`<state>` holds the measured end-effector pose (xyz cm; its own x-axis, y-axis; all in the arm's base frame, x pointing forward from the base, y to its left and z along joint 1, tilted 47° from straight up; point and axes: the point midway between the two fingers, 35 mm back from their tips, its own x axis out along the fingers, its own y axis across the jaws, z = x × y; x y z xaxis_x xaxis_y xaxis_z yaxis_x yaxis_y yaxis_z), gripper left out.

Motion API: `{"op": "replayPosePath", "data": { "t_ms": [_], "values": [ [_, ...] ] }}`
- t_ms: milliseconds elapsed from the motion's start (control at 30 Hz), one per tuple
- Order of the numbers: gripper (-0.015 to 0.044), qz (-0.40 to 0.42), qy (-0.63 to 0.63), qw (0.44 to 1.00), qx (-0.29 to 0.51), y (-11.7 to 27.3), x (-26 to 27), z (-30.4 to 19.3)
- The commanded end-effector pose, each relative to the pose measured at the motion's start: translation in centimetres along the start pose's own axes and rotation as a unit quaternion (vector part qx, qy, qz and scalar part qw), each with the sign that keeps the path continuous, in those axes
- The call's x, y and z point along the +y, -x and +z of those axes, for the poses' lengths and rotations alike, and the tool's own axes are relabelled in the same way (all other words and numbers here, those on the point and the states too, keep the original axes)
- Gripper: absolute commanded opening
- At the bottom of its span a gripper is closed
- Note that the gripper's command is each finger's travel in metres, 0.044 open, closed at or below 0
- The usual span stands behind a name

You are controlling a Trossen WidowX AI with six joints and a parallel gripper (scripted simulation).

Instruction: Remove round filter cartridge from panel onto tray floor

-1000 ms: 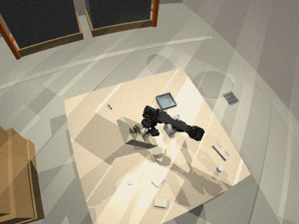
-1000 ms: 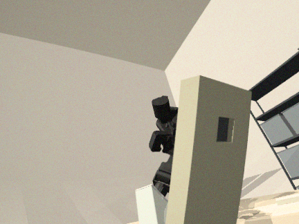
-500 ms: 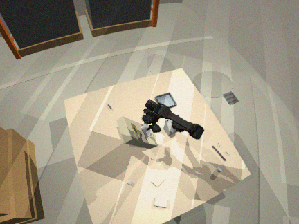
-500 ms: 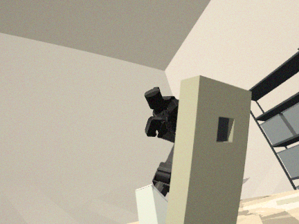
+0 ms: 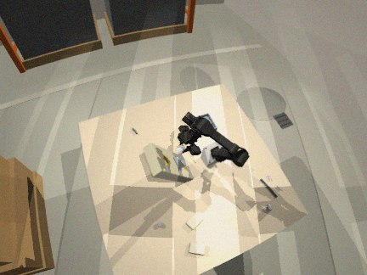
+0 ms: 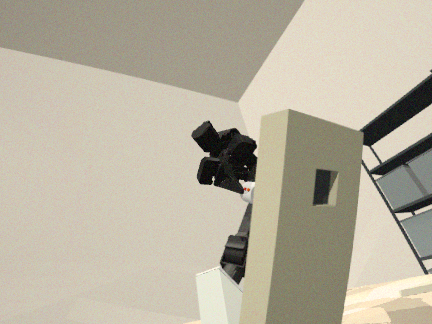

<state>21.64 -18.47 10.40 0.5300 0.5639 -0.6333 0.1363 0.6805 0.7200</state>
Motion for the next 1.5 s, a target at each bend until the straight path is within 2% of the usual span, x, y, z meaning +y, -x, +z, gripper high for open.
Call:
{"op": "replayPosePath", "data": {
  "t_ms": [0, 367, 433, 667, 933, 1233, 1467],
  "values": [
    [0.0000, -0.004, 0.003, 1.000, -0.003, 0.1, -1.9, 0.2],
    [0.0000, -0.005, 0.005, 1.000, -0.003, -0.8, -7.1, -0.2],
    [0.0000, -0.007, -0.012, 1.000, 0.003, -0.8, -6.3, -0.4],
    [0.0000, -0.082, -0.139, 0.987, 0.021, 0.7, -11.1, -2.6],
    [0.0000, -0.173, -0.290, 0.941, 0.022, 2.9, -16.5, -5.7],
    [0.0000, -0.271, -0.451, 0.850, -0.001, 5.9, -21.9, -9.7],
    [0.0000, -0.278, -0.462, 0.842, -0.003, 6.1, -22.3, -10.1]
  ]
}}
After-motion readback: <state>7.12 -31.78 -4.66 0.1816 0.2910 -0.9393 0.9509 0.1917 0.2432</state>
